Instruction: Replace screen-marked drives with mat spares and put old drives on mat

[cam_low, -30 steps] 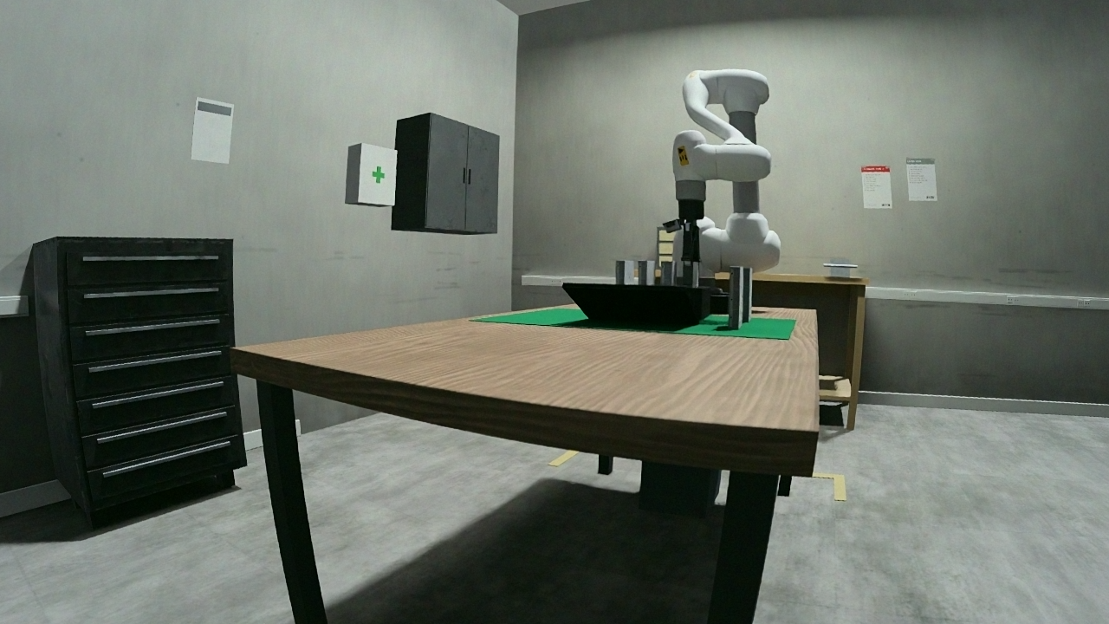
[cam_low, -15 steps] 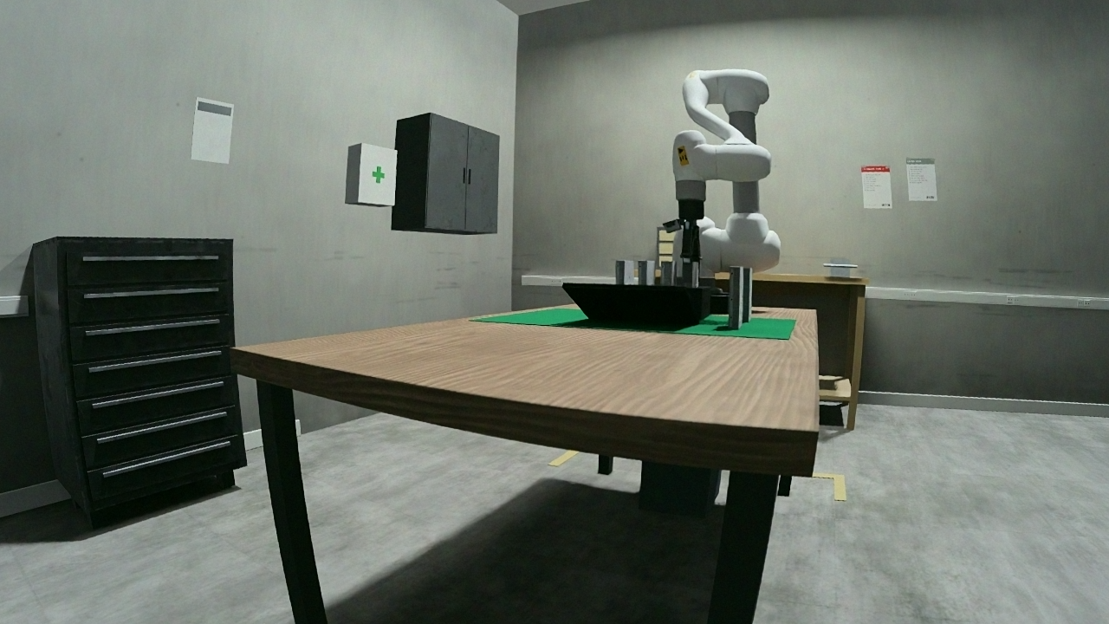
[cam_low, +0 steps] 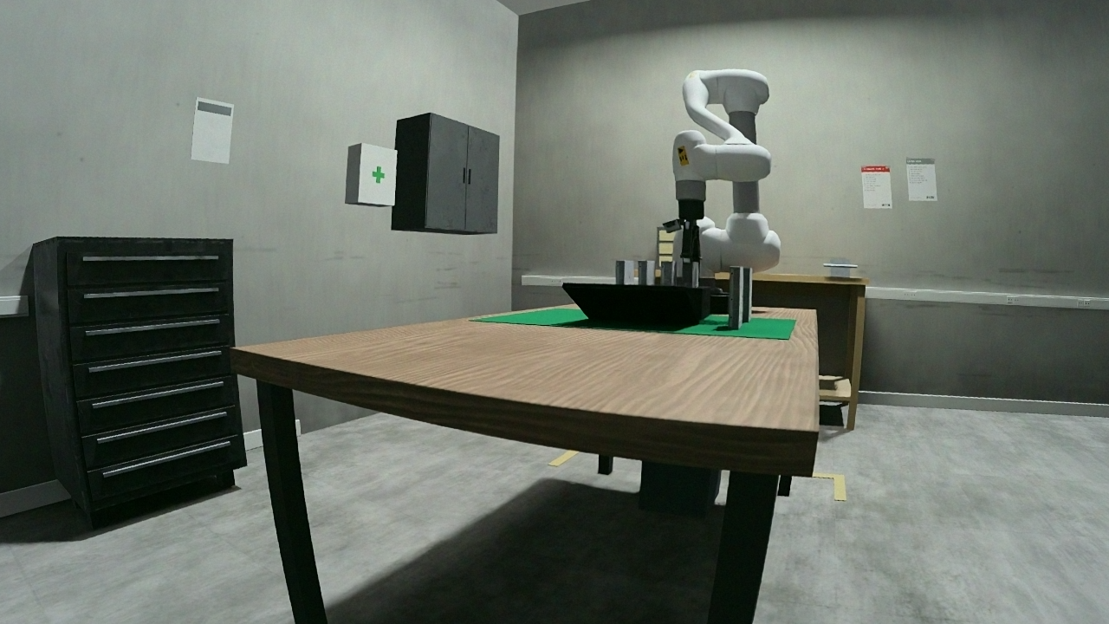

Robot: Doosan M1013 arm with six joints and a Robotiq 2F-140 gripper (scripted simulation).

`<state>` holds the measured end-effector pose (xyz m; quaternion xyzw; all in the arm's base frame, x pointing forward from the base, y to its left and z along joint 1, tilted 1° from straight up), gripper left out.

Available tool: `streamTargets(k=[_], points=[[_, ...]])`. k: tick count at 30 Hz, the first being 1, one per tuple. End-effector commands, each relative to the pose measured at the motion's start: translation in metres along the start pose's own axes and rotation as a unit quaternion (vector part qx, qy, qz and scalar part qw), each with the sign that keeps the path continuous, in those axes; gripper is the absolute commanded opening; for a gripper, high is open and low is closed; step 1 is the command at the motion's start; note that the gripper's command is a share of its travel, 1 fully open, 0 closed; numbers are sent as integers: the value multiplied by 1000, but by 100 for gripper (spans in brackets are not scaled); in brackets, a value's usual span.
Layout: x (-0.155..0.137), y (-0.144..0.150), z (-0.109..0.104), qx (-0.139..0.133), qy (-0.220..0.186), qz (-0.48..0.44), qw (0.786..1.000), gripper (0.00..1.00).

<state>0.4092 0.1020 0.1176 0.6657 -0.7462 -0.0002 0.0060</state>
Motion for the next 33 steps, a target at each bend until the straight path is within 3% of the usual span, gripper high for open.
streamTargets(k=[1, 21, 33], points=[[0, 0, 0, 0, 0, 0, 1000, 89], [0, 0, -2, 0, 0, 0, 1000, 89], [0, 0, -22, 0, 0, 0, 1000, 89]])
Point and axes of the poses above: the point where the finger pads meet when closed, its own z axis out along the fingers, its own y axis across the jaws, x = y × z, the point moved 6 cm from there along -z, back along the fingers, and after that the axes turned 12 degrees about z, right-handed, at the moved point
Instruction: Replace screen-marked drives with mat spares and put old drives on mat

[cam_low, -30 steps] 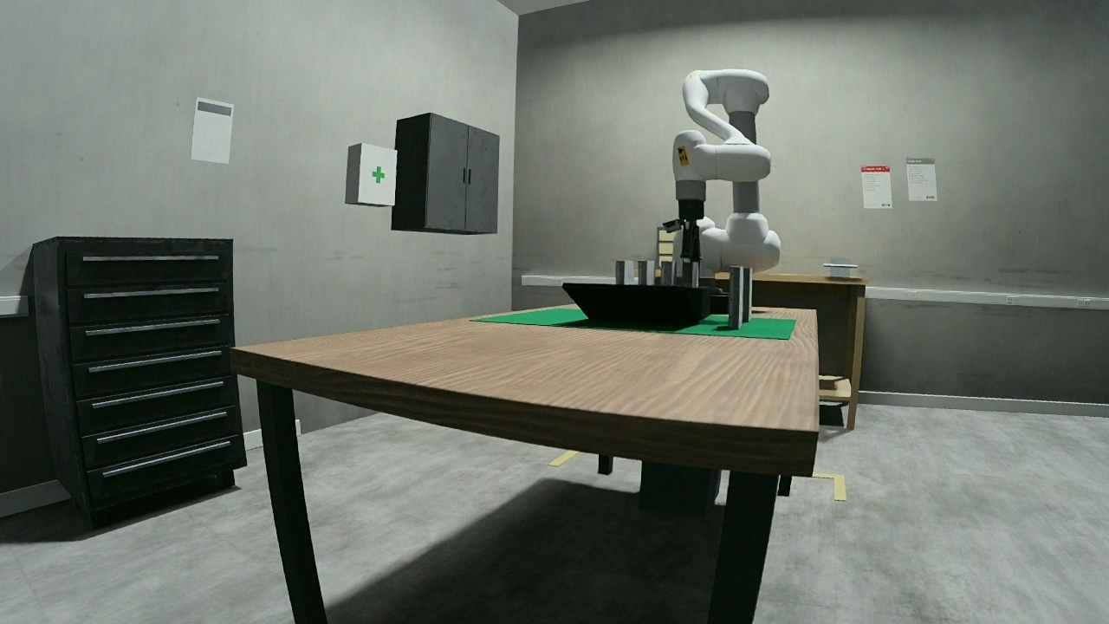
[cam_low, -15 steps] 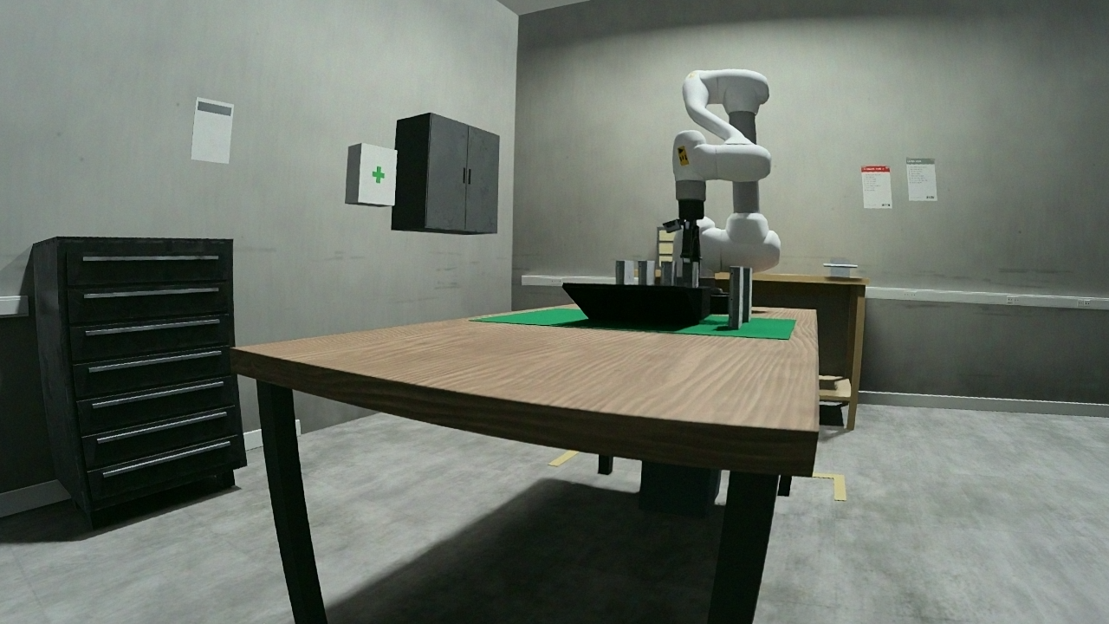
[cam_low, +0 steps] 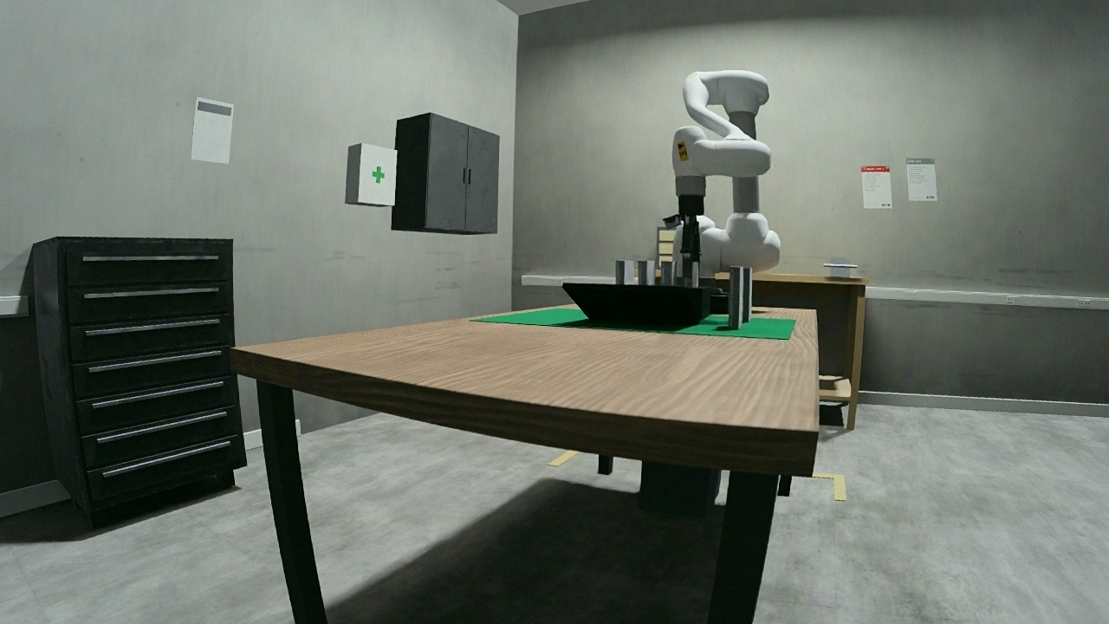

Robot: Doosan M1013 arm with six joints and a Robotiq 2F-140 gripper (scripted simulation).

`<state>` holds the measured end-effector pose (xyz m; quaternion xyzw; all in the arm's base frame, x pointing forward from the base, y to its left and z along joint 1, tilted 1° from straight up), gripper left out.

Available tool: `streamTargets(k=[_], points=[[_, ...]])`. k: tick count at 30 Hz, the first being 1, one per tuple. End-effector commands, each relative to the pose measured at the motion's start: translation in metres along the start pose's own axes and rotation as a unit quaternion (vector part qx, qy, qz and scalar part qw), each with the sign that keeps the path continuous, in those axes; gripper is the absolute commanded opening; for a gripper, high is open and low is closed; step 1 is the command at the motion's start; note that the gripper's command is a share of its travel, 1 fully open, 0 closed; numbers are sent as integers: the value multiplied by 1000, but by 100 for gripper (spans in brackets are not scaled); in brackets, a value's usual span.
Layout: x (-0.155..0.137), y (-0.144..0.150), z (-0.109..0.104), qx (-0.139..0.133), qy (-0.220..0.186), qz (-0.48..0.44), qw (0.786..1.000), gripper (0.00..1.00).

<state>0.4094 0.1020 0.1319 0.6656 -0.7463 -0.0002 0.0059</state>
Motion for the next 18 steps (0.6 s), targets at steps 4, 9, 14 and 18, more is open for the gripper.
streamTargets(k=[4, 9, 14, 18], points=[[0, 0, -24, 0, 0, 0, 1000, 89], [0, 0, -48, 0, 0, 0, 1000, 89], [0, 0, -62, 0, 0, 0, 1000, 89], [0, 0, -79, 0, 0, 0, 1000, 89]])
Point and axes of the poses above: the point where the finger pads meet when closed, its own z axis out along the fingers, its own y axis across the jaws, x = y × z, the point moved 6 cm from there along -z, back along the fingers, and after that the axes turned 12 degrees about z, right-handed, at the moved point
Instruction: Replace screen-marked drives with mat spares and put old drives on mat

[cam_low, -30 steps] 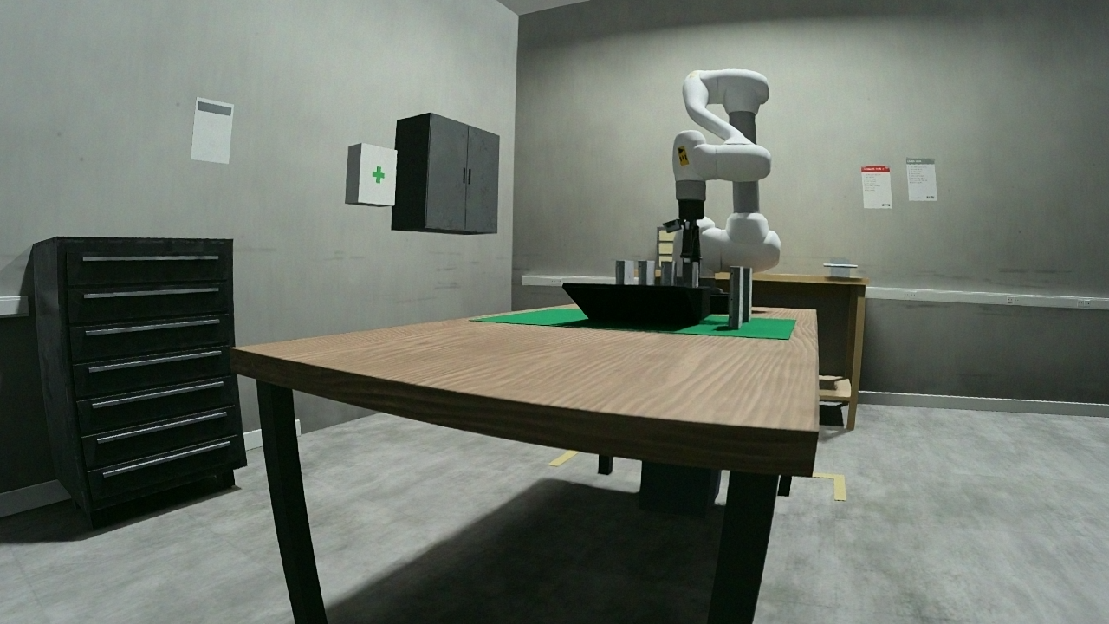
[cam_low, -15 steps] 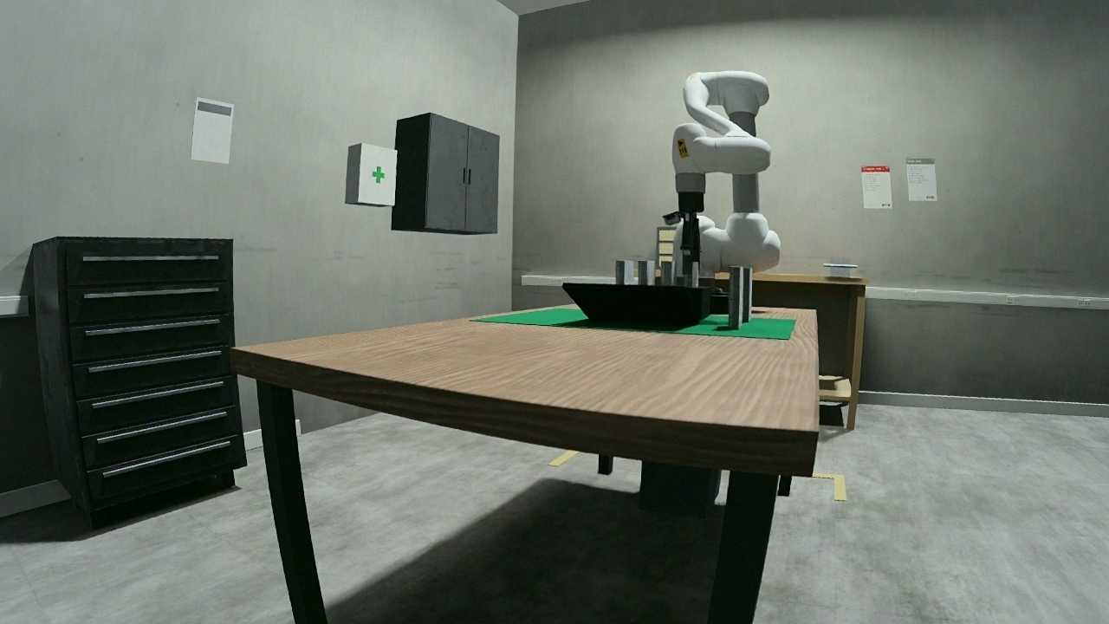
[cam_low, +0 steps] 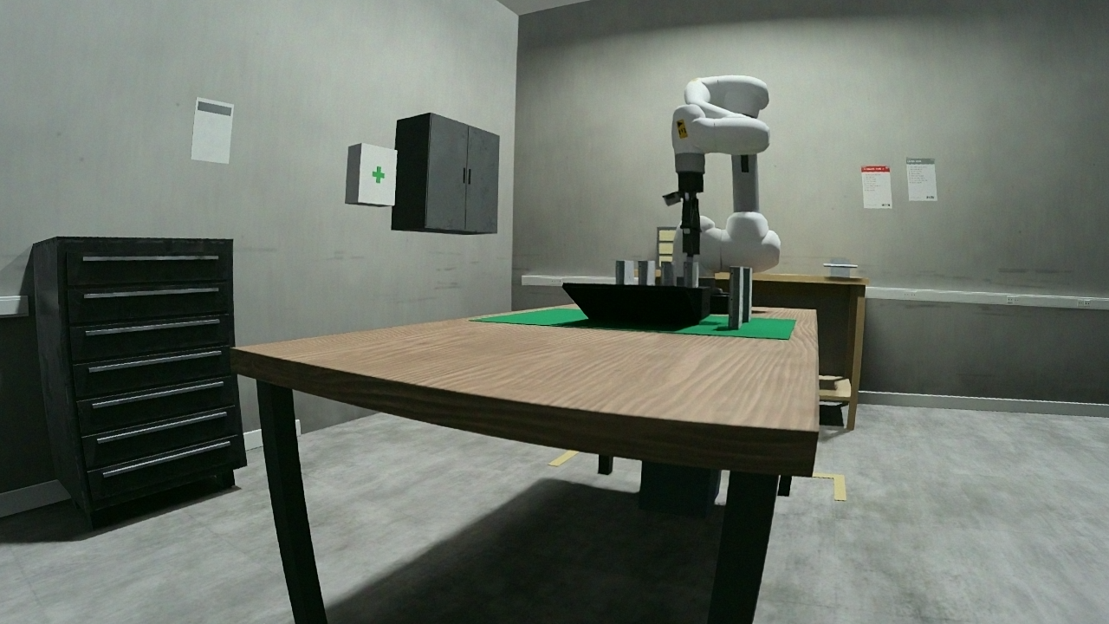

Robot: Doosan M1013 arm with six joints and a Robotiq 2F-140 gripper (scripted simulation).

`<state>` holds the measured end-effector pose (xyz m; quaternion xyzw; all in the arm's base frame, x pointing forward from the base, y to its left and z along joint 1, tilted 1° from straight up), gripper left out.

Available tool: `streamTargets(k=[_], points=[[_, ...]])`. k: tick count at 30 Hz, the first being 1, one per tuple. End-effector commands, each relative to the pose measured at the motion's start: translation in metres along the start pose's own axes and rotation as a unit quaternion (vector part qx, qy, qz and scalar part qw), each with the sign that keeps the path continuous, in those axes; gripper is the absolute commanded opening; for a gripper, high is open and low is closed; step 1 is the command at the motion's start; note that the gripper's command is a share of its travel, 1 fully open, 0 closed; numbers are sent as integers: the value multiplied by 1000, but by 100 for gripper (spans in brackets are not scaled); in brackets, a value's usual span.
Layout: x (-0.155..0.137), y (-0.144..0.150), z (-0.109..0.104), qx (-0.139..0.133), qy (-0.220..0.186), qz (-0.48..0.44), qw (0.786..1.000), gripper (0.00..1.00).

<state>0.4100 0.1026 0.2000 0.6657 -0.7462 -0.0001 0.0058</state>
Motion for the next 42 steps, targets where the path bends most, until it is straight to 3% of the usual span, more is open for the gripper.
streamTargets(k=[1, 8, 16, 17, 42], points=[[0, 0, -14, 0, 0, 0, 1000, 89], [0, 0, -30, 0, 0, 0, 1000, 89], [0, 0, -33, 0, 0, 0, 1000, 89], [0, 0, -33, 0, 0, 0, 1000, 10], [0, 0, -33, 0, 0, 0, 1000, 10]])
Point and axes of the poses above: the point where the finger pads meet when closed, its own z axis out along the fingers, its own y axis across the jaws, x = y × z, the point moved 6 cm from there along -z, back along the fingers, and after that the axes turned 12 degrees about z, right-handed, at the moved point
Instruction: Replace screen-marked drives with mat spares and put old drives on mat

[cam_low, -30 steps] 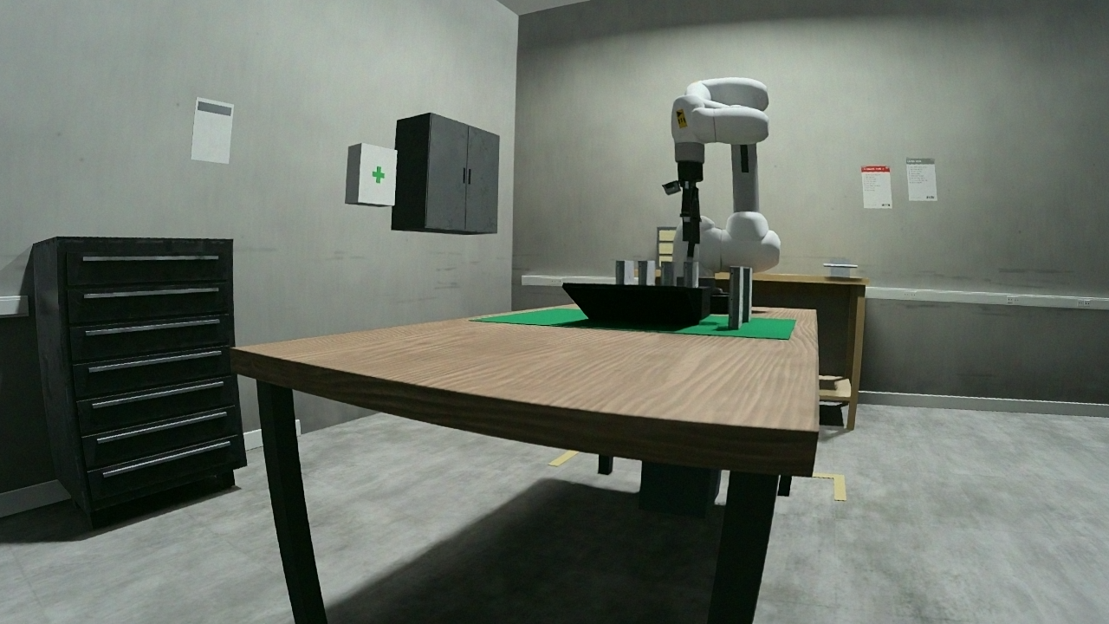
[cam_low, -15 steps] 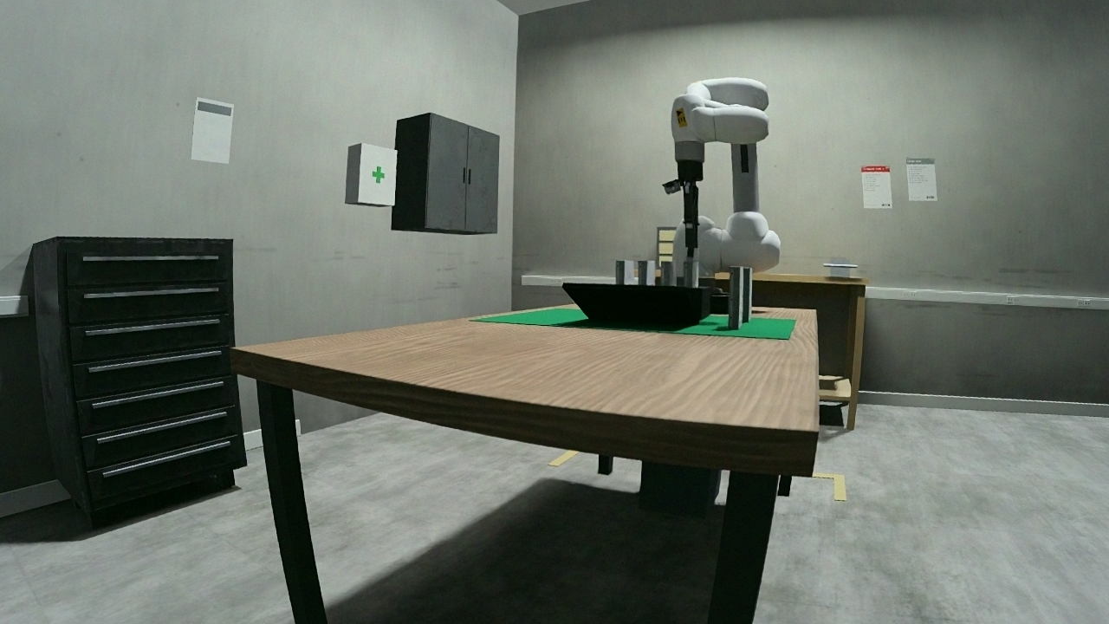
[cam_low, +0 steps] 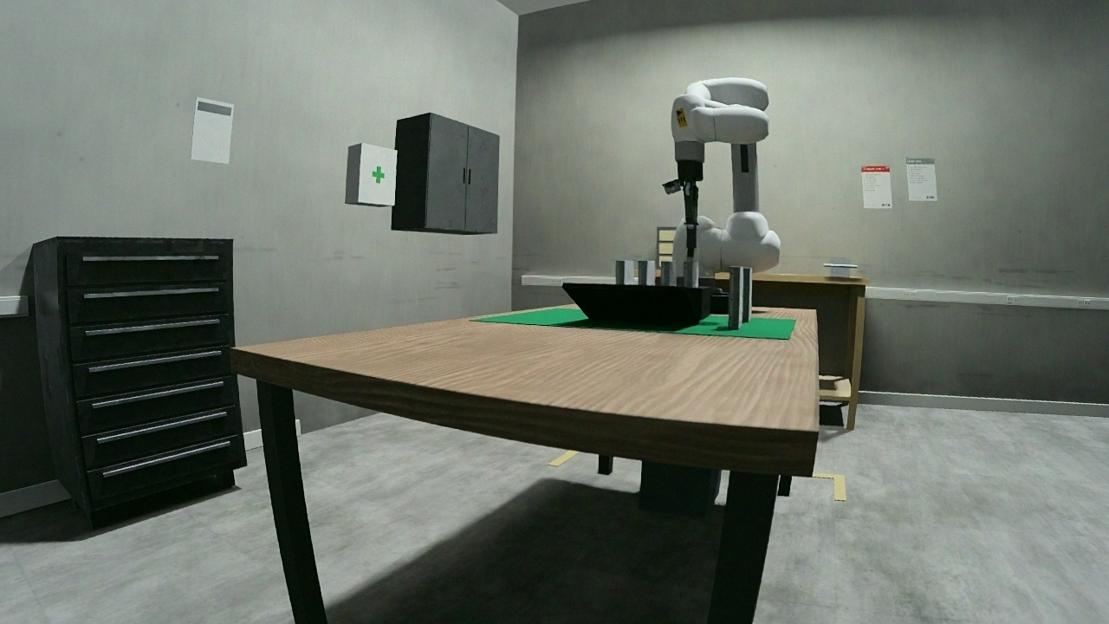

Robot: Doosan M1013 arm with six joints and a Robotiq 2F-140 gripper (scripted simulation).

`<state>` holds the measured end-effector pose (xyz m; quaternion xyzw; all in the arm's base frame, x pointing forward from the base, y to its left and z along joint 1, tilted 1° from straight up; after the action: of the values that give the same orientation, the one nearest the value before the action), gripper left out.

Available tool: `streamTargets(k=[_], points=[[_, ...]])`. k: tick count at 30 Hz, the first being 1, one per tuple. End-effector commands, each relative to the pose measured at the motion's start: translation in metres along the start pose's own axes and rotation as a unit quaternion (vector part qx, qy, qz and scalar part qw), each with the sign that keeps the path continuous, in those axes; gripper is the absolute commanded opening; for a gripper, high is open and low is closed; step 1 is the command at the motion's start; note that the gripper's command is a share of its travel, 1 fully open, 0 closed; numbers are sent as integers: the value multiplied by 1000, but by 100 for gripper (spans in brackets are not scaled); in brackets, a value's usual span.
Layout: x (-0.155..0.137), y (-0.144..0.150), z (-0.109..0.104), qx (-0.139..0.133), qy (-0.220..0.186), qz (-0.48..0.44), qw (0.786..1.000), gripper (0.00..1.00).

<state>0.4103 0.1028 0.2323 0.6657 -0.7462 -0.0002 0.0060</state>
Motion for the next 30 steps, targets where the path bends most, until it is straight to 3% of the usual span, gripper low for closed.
streamTargets(k=[1, 11, 17, 19, 23, 30], points=[[0, 0, 0, 0, 0, 0, 1000, 10], [0, -3, -2, 0, 0, -6, 1000, 10], [0, -44, -26, 0, 0, -115, 993, 10], [0, -44, -26, 0, 0, -115, 993, 10], [4, -100, -57, 1, 0, -259, 966, 10], [18, -181, -102, 6, 9, -417, 909, 10]])
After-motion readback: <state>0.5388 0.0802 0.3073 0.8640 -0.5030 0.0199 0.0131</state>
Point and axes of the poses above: the point where the finger pads meet when closed, its own z axis out along the fingers, its own y axis across the jaws, x = y × z, the point moved 6 cm from there along -z, back along the fingers, and after that the axes turned 12 degrees about z, right-handed, at the moved point
